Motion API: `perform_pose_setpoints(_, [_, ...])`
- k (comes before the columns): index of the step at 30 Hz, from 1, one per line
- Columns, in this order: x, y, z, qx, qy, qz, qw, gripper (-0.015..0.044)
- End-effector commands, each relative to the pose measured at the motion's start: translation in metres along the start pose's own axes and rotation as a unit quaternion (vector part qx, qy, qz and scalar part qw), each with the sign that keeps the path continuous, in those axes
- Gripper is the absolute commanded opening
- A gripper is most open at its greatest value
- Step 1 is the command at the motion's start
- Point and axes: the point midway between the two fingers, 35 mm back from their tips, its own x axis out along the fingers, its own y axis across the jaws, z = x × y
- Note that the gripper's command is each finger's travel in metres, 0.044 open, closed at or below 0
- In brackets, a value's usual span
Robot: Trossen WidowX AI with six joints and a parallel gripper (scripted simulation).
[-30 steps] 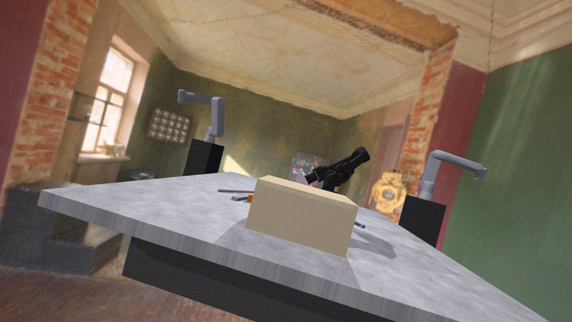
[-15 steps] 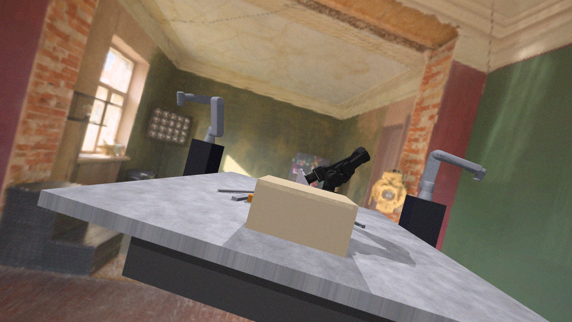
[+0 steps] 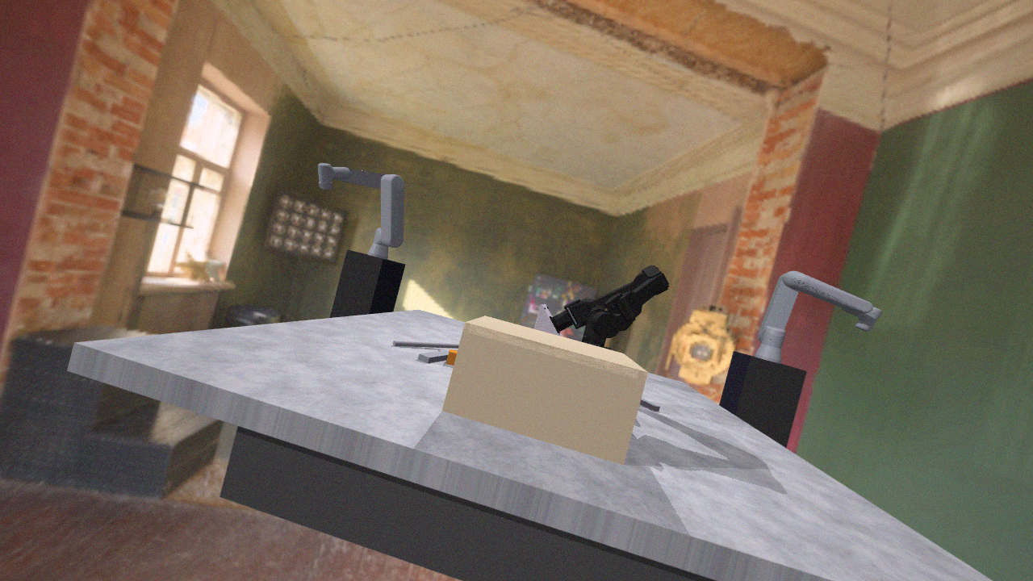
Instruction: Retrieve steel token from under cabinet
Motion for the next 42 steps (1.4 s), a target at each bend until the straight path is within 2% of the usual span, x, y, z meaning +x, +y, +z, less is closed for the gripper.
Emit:
perform_pose_setpoints(1, [0.000, 0.000, 0.006, -0.002, 0.000, 0.002, 1.000, 0.0000])
perform_pose_setpoints(42, [-0.001, -0.001, 0.045, -0.003, -0.001, 0.002, 1.000, 0.0000])
